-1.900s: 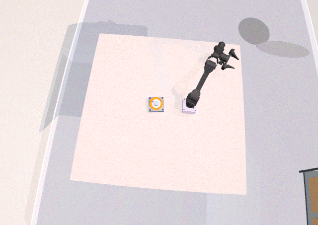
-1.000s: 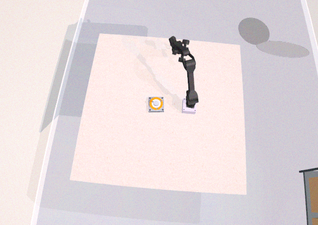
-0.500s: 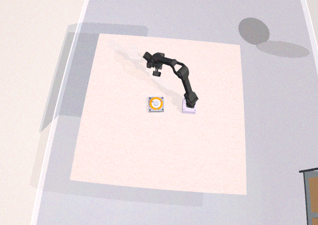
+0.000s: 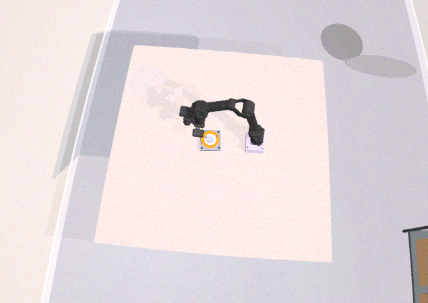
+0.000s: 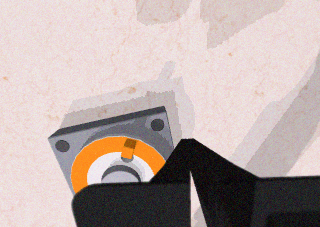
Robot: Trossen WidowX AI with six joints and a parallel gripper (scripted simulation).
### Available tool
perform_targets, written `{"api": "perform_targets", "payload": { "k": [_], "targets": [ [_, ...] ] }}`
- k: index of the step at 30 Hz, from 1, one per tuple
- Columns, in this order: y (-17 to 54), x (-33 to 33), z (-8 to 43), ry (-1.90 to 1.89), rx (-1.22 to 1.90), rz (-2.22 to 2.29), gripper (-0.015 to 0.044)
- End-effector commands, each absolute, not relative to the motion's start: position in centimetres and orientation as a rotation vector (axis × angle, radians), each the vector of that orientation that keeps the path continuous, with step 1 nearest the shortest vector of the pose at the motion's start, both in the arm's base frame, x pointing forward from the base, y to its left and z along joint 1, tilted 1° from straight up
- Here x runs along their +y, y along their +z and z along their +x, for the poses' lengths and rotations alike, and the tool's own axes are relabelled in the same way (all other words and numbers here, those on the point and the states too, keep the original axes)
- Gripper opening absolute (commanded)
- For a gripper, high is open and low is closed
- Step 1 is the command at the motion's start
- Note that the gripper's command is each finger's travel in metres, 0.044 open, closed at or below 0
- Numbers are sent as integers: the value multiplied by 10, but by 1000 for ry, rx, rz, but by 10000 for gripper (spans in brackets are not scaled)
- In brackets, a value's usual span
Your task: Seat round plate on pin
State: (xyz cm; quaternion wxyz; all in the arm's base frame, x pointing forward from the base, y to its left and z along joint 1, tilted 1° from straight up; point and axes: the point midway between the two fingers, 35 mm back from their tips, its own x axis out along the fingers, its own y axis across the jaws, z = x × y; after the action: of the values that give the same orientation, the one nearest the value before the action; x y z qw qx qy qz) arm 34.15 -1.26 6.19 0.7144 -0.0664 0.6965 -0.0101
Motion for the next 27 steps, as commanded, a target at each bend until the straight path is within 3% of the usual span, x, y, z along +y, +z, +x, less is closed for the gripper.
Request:
{"api": "perform_targets", "payload": {
  "k": [1,27],
  "targets": [
    [65,34,328,60,1551,-103,0],
    [18,35,323,86,1557,-91,0]
  ]
}}
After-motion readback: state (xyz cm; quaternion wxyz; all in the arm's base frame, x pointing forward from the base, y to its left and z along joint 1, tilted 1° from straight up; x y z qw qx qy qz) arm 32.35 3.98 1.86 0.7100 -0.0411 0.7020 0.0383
